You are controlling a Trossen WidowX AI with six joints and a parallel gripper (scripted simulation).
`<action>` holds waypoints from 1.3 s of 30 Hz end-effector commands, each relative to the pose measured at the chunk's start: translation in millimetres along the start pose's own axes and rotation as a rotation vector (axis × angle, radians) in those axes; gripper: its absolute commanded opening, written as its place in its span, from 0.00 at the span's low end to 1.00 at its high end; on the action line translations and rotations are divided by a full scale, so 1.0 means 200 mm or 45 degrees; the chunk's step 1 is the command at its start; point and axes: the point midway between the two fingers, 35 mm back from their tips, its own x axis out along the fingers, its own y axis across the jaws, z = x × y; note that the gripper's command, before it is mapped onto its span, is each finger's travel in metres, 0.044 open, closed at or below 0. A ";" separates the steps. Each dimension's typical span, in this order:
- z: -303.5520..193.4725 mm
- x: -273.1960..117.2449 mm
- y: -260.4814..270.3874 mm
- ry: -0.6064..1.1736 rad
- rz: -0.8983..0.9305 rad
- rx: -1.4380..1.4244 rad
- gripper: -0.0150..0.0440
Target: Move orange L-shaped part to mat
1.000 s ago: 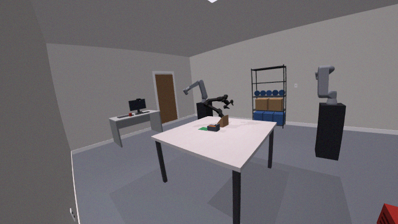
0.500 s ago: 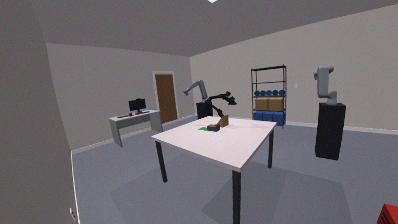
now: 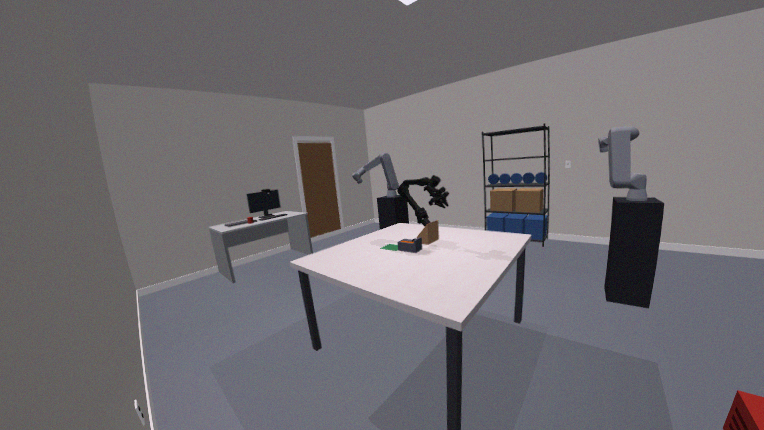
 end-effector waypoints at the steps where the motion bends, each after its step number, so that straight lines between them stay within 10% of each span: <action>1: -0.03 0.03 -0.24 0.096 -0.123 0.304 0.56; 15: -0.61 0.08 -1.16 0.638 -0.783 1.550 0.56; 39: -0.89 0.37 -1.24 0.646 -0.795 1.562 0.56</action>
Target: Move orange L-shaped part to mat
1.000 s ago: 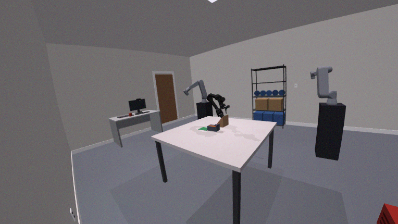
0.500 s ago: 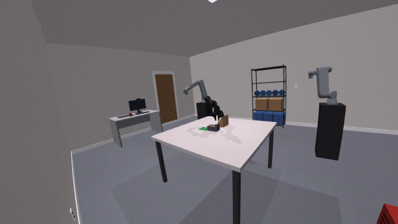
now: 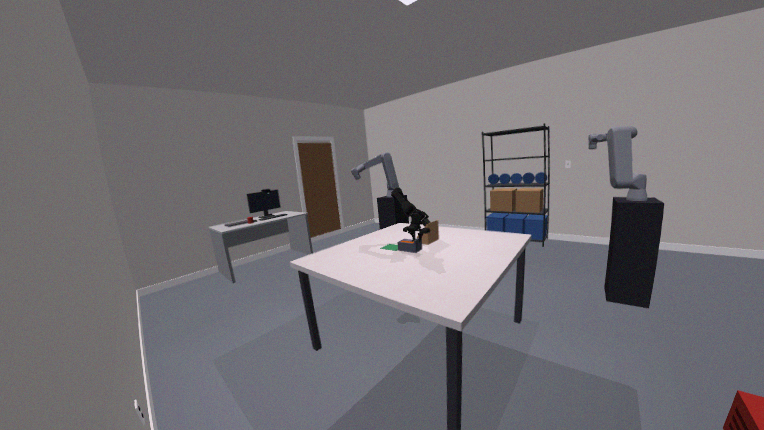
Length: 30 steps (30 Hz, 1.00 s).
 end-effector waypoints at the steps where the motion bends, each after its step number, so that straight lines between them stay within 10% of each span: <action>1: -0.02 0.04 -0.01 0.012 -0.010 -0.012 0.56; 30: -0.02 0.18 -0.01 0.012 -0.012 -0.012 0.56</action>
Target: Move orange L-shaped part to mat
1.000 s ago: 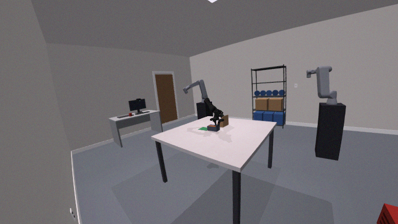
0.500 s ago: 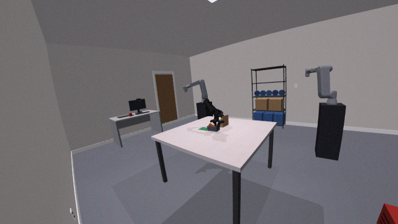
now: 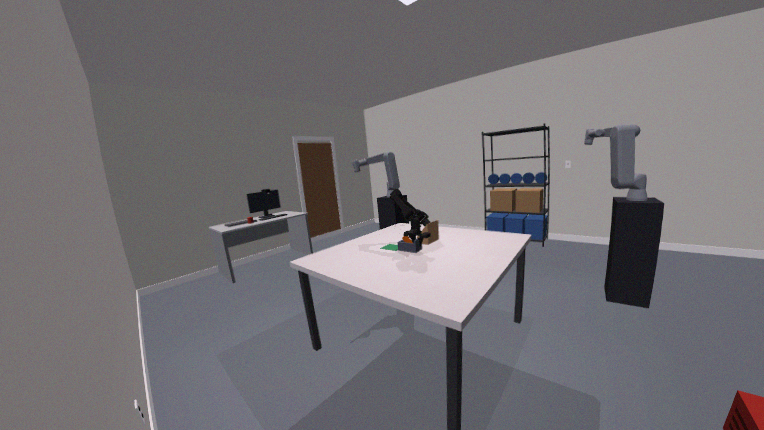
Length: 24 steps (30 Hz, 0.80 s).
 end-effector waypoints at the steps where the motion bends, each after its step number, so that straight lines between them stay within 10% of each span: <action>1: -0.01 0.01 -0.01 0.007 -0.010 -0.010 0.56; 24: 0.01 -0.26 0.04 0.006 -0.002 -0.011 0.56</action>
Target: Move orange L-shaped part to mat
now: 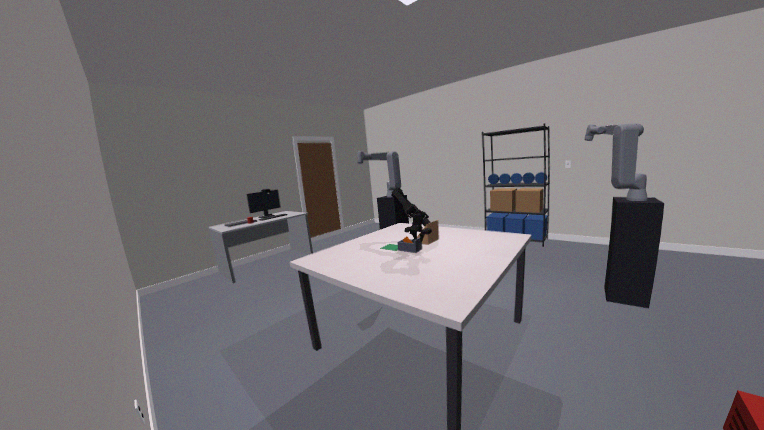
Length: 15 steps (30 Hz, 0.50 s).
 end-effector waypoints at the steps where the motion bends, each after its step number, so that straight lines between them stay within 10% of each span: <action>1: 0.03 -0.18 -0.01 -0.023 0.018 0.019 0.56; 15: 0.02 -0.40 -0.03 -0.055 0.023 0.015 0.56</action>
